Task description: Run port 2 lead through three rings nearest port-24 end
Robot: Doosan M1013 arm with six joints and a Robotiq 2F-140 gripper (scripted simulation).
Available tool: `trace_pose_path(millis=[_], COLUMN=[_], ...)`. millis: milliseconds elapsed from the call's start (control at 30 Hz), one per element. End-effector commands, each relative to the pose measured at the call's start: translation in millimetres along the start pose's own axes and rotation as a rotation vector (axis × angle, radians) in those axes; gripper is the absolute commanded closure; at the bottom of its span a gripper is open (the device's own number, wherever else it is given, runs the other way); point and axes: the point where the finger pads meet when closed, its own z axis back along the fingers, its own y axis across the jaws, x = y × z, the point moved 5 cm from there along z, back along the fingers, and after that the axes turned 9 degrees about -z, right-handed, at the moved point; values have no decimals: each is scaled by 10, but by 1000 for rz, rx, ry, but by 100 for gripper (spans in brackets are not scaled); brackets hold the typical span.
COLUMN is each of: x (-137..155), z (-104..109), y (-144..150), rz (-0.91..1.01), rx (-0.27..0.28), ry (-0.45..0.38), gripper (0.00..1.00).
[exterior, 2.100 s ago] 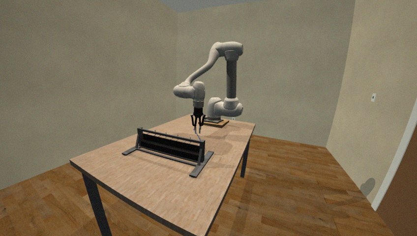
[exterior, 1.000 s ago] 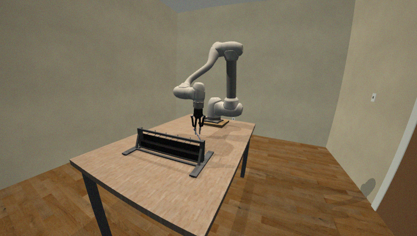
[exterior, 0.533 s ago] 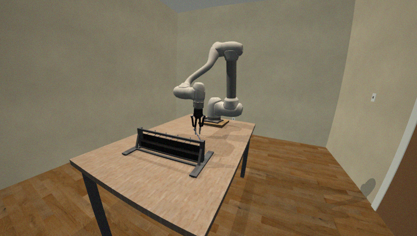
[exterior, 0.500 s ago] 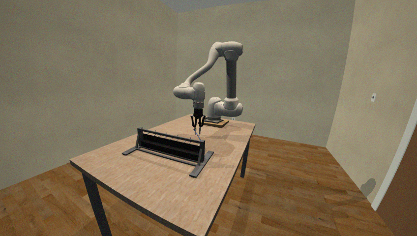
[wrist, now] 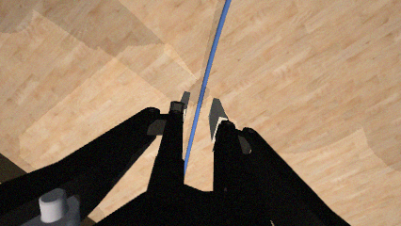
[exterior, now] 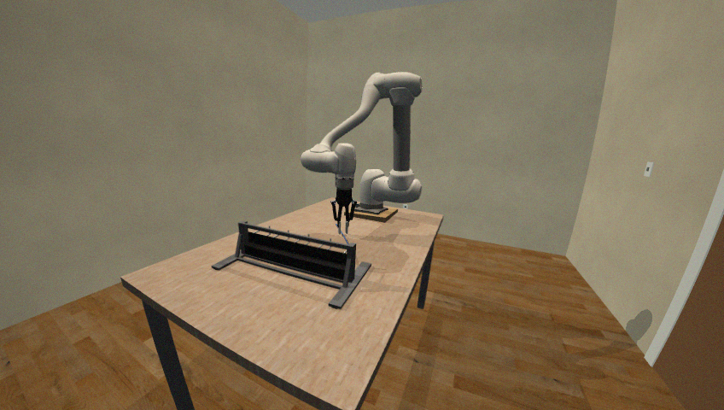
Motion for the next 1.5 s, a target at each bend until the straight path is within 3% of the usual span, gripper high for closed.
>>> trace_pose_path(millis=[0,1467], x=[0,0], z=[-1,-97], y=[0,0], rz=[0,0], rx=[0,0], ry=[0,0], gripper=[80,80])
